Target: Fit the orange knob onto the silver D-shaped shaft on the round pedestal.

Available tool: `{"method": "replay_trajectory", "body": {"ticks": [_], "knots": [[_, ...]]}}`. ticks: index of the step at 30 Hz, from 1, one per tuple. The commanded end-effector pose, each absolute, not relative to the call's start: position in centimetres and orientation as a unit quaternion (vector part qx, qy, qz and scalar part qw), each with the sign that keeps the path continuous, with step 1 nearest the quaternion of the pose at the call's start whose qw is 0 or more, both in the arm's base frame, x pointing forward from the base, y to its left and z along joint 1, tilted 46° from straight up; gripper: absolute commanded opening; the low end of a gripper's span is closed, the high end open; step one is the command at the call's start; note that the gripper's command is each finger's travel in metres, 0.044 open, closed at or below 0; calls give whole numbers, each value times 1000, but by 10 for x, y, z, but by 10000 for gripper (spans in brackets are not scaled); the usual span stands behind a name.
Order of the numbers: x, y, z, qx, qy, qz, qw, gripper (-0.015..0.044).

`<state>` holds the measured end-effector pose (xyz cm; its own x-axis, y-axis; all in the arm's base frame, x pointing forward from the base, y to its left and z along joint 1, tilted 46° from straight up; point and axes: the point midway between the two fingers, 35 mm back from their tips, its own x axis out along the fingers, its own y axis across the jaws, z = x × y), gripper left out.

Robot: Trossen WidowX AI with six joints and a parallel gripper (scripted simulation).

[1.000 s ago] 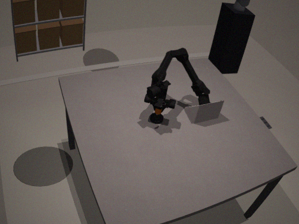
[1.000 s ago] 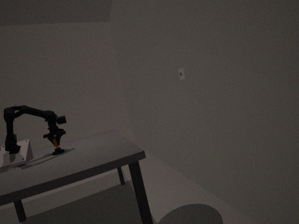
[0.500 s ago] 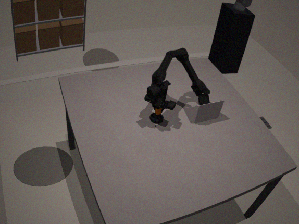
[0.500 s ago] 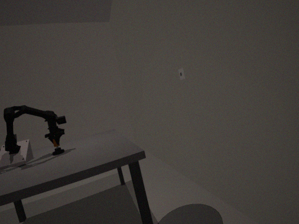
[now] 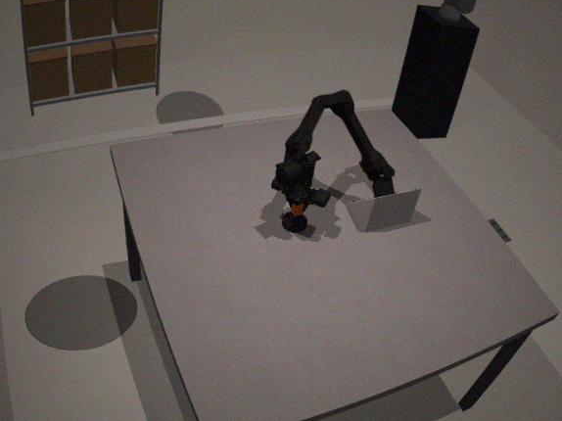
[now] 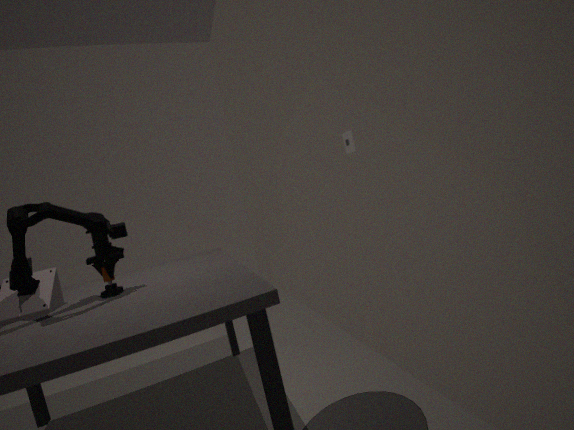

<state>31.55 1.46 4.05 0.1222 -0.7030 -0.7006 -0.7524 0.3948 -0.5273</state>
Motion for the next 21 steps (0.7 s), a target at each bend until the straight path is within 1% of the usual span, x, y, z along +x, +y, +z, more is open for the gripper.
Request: {"method": "replay_trajectory", "body": {"ticks": [1, 7, 12, 21], "knots": [[317, 16, 42, -548, 660, 21, 513, 0], [317, 18, 44, -541, 661, 12, 521, 0], [316, 18, 43, -494, 659, -45, 565, 0], [317, 15, 41, -491, 659, -49, 568, 0]]}}
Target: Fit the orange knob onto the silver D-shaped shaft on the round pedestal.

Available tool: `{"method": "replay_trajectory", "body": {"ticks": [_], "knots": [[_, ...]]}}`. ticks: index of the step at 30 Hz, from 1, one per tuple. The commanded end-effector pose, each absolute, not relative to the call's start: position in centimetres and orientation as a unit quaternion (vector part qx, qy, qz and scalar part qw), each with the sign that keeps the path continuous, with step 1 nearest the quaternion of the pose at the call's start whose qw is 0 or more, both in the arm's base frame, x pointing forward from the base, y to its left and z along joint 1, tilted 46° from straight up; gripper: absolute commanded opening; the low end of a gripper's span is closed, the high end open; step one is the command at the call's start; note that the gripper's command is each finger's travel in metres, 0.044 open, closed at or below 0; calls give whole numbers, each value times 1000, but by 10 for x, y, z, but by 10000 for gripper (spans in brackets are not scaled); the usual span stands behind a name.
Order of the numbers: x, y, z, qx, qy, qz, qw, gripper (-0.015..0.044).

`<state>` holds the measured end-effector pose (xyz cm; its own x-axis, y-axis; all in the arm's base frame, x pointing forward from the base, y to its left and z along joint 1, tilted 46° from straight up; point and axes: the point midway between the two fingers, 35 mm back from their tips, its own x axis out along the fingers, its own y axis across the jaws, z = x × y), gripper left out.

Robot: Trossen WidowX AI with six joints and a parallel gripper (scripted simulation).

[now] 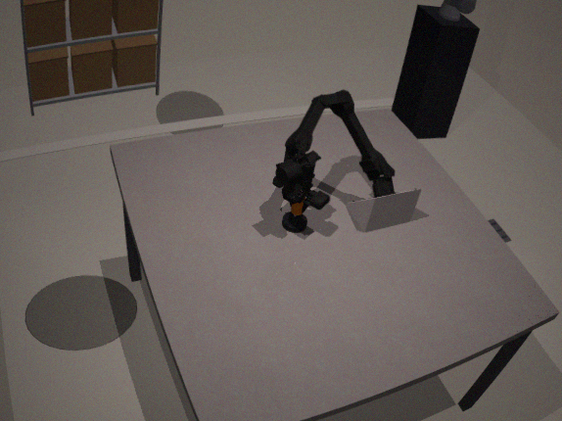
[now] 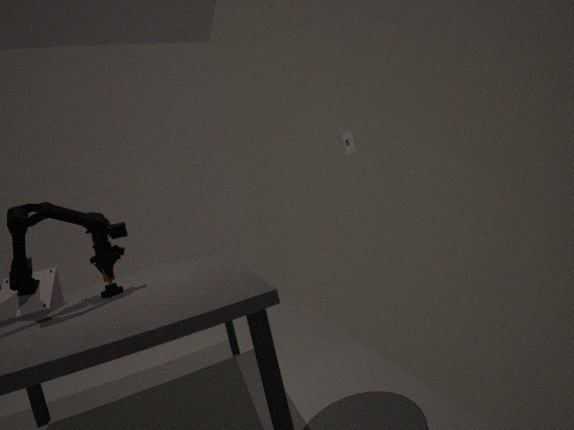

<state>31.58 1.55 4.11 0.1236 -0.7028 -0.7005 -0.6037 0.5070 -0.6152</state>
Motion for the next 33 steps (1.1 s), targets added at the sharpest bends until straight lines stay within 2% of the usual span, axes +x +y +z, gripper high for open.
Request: {"method": "replay_trajectory", "body": {"ticks": [1, 33], "knots": [[317, 15, 40, -491, 659, -49, 568, 0], [317, 14, 40, -429, 650, -117, 616, 0]]}}
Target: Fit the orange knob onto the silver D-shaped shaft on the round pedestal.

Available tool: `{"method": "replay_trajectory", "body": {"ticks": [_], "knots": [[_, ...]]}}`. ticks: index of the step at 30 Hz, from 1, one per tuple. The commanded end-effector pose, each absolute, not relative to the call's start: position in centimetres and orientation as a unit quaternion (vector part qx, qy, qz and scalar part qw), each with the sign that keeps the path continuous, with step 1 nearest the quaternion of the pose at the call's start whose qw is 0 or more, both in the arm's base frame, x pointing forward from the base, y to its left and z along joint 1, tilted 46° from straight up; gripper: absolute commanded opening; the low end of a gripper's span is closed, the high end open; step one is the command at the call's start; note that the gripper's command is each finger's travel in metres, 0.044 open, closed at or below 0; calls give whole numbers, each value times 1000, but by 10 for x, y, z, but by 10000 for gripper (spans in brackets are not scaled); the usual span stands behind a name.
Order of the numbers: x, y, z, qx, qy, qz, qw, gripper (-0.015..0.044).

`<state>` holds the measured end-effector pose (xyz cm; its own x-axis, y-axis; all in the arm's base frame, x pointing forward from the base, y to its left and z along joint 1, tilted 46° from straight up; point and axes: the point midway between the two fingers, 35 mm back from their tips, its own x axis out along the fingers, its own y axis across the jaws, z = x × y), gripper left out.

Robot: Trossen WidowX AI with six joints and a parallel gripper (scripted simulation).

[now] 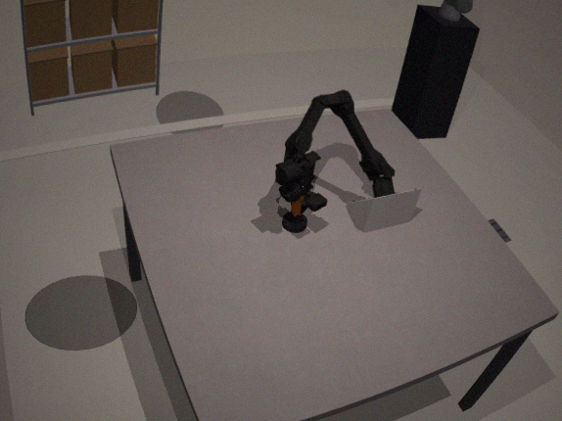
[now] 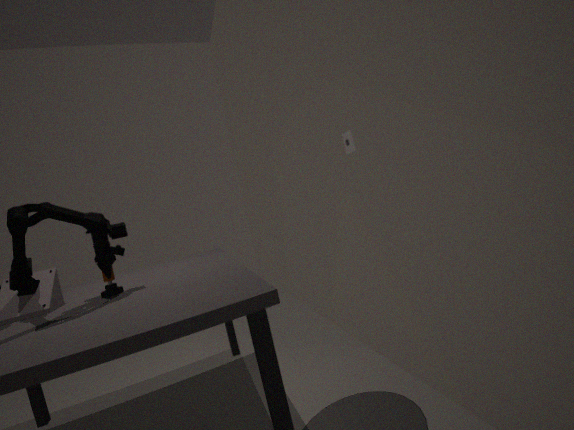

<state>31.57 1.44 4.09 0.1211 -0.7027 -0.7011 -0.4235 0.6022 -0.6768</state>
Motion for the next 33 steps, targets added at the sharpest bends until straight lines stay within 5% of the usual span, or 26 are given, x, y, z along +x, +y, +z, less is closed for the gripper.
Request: {"method": "replay_trajectory", "body": {"ticks": [1, 33], "knots": [[317, 14, 41, -429, 650, -117, 616, 0], [317, 14, 40, -362, 634, -185, 657, 0]]}}
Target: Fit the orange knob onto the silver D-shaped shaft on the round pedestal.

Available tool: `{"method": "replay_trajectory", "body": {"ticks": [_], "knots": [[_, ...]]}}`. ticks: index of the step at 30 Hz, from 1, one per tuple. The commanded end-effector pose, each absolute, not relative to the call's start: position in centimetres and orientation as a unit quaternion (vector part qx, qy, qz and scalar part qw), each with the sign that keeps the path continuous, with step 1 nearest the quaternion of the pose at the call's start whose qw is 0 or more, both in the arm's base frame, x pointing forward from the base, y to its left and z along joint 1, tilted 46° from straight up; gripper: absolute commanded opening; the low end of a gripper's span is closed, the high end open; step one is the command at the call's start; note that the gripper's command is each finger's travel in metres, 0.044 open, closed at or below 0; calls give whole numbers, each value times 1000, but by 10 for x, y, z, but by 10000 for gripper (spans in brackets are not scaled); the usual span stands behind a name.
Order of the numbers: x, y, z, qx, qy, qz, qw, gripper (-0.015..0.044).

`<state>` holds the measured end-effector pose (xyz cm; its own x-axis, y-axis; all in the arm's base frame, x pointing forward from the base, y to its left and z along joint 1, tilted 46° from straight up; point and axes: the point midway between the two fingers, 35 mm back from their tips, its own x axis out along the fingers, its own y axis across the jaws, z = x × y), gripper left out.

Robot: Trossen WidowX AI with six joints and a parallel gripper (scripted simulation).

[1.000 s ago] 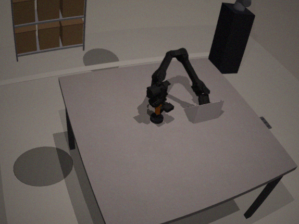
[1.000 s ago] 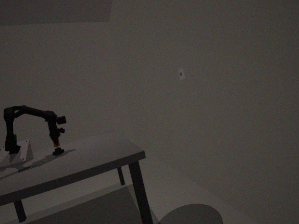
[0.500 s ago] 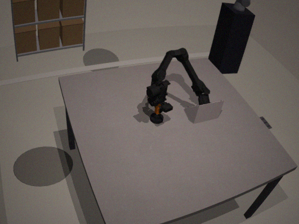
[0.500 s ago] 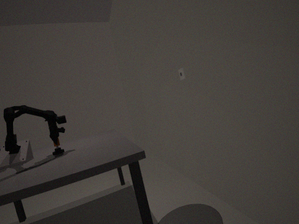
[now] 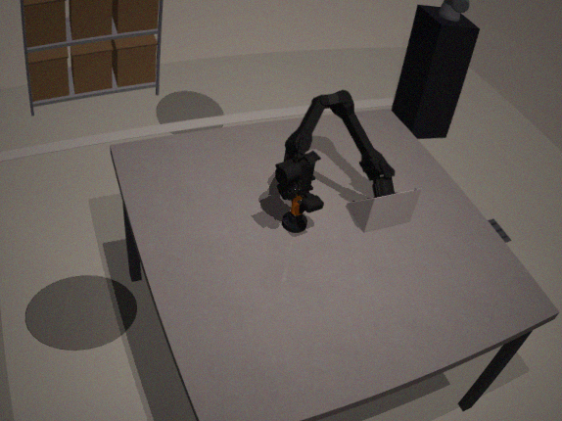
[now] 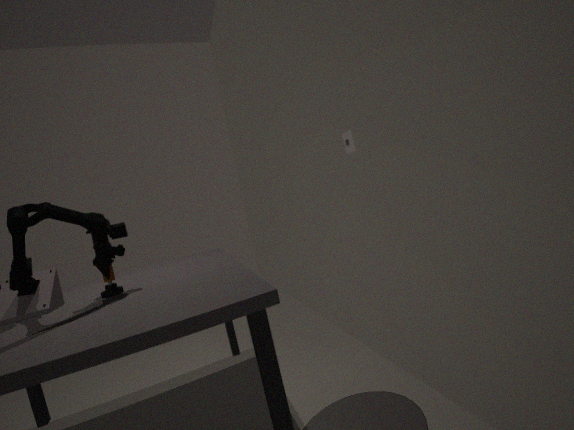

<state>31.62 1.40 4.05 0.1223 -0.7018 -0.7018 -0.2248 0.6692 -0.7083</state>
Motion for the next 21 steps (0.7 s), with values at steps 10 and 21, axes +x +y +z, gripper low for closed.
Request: {"method": "replay_trajectory", "body": {"ticks": [10, 21], "knots": [[317, 14, 40, -370, 637, -177, 653, 0], [317, 14, 40, -370, 637, -177, 653, 0]]}}
